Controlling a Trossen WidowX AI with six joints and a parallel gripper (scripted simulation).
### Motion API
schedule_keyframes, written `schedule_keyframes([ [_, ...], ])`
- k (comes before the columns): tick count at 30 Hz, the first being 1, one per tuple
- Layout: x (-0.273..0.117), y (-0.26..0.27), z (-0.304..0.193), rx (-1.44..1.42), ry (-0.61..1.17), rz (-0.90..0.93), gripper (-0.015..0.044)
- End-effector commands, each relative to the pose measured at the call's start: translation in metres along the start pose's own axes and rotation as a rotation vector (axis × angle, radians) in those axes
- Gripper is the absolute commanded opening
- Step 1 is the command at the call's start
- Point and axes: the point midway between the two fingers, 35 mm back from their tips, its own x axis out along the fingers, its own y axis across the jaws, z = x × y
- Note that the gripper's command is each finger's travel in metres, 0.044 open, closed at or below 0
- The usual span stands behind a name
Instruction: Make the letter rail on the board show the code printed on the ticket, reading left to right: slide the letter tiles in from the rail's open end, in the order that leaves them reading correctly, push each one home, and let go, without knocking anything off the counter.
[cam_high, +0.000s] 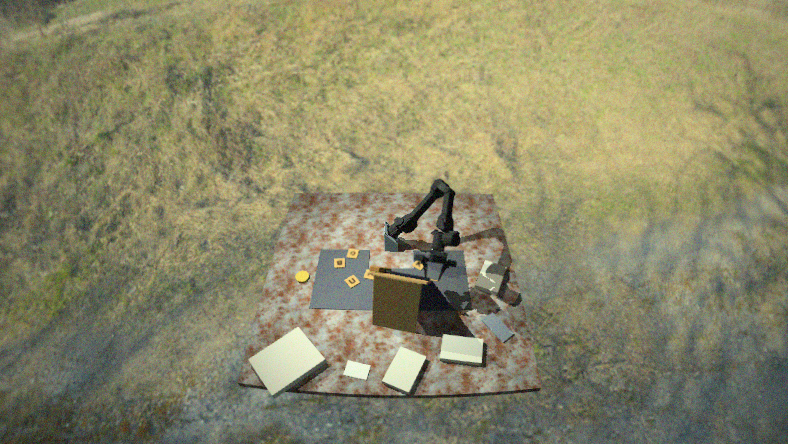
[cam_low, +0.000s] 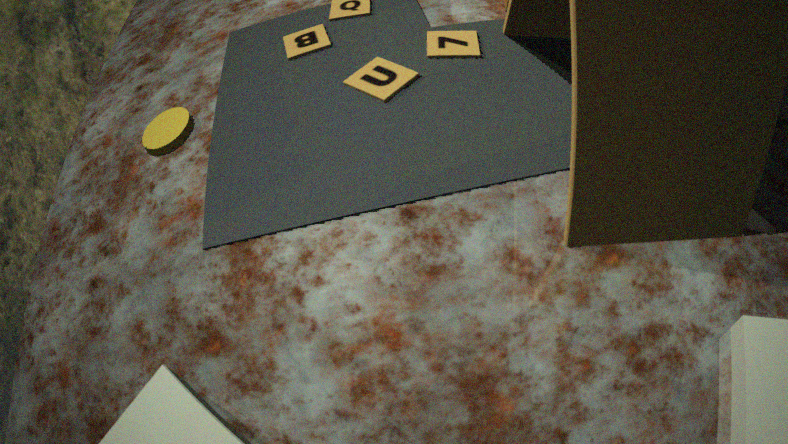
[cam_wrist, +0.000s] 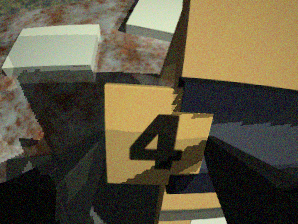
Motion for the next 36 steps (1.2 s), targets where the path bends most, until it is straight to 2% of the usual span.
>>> schedule_keyframes([
  [1, 0.0, -0.003, -0.001, -0.003, 0.002, 0.0, 0.0],
  [36, 0.001, -0.021, -0.001, -0.003, 0.002, -0.001, 0.0],
])
